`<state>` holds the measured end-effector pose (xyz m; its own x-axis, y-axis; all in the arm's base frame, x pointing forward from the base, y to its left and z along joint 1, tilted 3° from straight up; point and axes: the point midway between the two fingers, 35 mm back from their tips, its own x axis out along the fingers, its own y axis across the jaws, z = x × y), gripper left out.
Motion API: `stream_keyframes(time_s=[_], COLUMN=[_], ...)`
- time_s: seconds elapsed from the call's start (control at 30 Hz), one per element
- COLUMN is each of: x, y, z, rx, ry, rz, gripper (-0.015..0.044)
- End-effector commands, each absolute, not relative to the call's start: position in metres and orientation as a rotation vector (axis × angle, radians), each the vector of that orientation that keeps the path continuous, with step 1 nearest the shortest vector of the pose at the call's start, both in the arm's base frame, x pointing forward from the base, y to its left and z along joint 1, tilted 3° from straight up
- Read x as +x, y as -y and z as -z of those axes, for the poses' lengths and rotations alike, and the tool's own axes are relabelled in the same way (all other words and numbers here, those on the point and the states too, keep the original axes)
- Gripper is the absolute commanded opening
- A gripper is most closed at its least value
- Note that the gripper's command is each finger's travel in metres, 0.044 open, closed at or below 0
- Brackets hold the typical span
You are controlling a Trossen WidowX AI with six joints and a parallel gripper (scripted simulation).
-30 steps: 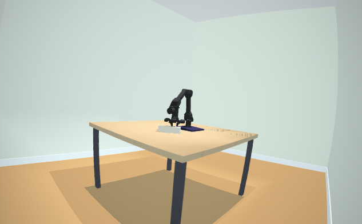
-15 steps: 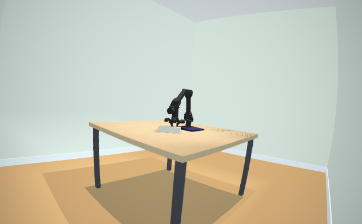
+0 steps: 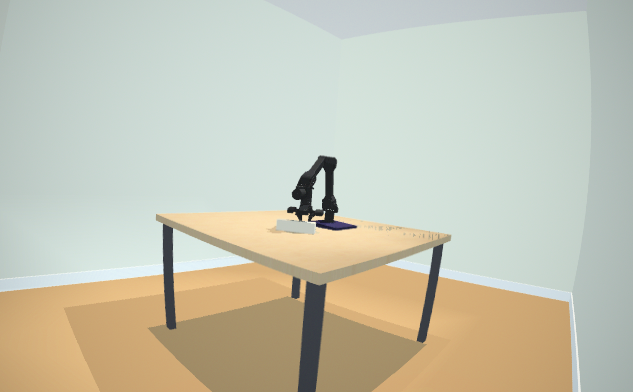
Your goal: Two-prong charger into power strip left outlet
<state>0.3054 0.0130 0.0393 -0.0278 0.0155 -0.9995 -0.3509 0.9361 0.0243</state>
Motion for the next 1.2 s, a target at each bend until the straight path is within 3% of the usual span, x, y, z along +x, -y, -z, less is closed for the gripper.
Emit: stream_keyframes(time_s=[0.0, 1.17], x=[0.306, 0.316], y=[-0.014, -0.017], z=[-0.040, -0.041], rx=[-0.259, -0.259], ry=[-1.577, -1.576], rz=[-0.296, -0.296], gripper=[0.0000, 0.0000])
